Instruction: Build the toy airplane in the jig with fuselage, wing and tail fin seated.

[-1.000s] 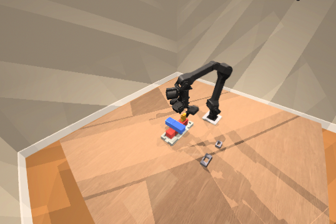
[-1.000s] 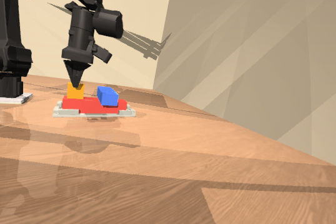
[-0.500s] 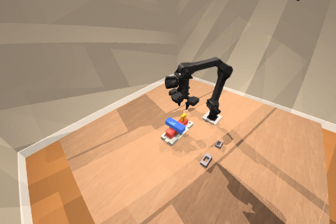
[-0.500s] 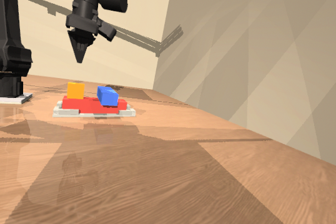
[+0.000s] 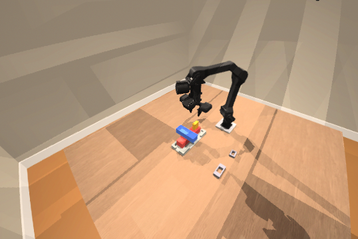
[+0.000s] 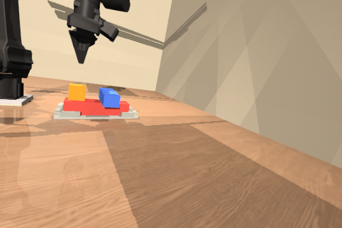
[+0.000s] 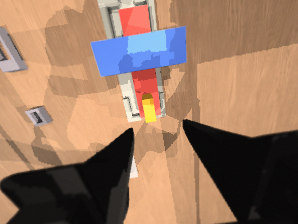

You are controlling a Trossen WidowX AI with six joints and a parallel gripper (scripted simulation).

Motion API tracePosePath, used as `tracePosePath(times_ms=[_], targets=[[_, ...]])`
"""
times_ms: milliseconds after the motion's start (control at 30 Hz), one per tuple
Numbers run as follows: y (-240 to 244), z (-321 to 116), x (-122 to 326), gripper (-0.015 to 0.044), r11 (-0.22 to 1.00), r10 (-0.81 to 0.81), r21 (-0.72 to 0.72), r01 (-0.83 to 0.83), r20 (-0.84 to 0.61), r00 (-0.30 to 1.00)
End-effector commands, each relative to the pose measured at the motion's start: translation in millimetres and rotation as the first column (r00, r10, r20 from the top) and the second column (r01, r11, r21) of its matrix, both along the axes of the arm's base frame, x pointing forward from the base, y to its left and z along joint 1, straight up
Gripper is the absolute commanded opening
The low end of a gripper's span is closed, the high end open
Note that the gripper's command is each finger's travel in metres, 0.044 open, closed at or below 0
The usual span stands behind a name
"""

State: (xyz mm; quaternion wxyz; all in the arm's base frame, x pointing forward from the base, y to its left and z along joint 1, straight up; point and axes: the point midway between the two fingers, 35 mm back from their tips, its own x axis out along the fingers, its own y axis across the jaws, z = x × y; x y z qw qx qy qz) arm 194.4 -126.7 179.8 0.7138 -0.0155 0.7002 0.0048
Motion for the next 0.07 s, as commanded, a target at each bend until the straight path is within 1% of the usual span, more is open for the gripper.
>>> tracePosePath(times_ms=[0, 33], targets=[[0.5, 0.0, 0.0, 0.0260, 1.000, 0.003, 0.005, -0.003, 0.000, 1.000], [0.5, 0.0, 0.0, 0.0260, 1.000, 0.003, 0.005, -0.003, 0.000, 1.000]])
